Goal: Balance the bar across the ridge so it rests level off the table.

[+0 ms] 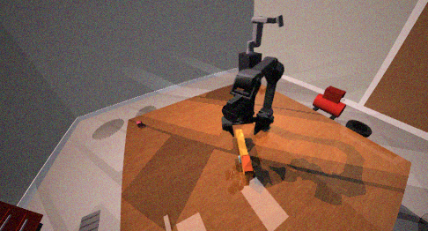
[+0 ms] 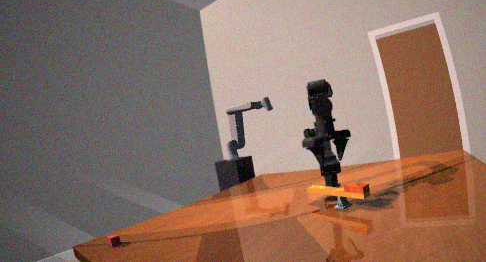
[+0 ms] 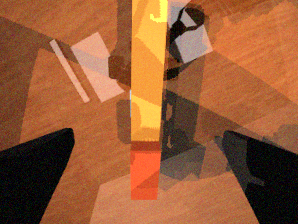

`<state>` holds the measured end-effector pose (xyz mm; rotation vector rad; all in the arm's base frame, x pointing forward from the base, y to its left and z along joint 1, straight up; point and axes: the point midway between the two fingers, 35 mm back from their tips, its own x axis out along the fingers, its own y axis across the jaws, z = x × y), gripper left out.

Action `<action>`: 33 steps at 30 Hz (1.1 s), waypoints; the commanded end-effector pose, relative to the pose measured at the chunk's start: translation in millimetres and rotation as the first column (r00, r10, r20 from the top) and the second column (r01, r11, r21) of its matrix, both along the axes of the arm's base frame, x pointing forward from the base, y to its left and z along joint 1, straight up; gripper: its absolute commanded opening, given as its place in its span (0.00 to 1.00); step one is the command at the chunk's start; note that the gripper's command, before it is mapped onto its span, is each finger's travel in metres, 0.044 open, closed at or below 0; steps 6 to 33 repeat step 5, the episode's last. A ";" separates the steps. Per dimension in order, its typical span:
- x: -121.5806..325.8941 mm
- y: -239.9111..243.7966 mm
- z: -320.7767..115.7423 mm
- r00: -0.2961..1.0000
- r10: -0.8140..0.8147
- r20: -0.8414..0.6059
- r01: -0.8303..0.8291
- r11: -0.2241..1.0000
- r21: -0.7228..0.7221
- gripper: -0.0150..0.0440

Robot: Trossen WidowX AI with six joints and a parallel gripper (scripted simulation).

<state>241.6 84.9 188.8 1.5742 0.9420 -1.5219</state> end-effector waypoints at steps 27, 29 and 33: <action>-0.4 -0.2 0.3 1.000 0.000 -0.001 0.000 1.000 -0.001 1.00; -0.4 -0.2 0.3 1.000 0.000 -0.001 0.000 1.000 -0.001 1.00; -0.4 -0.2 0.3 1.000 0.000 -0.001 0.000 1.000 -0.001 1.00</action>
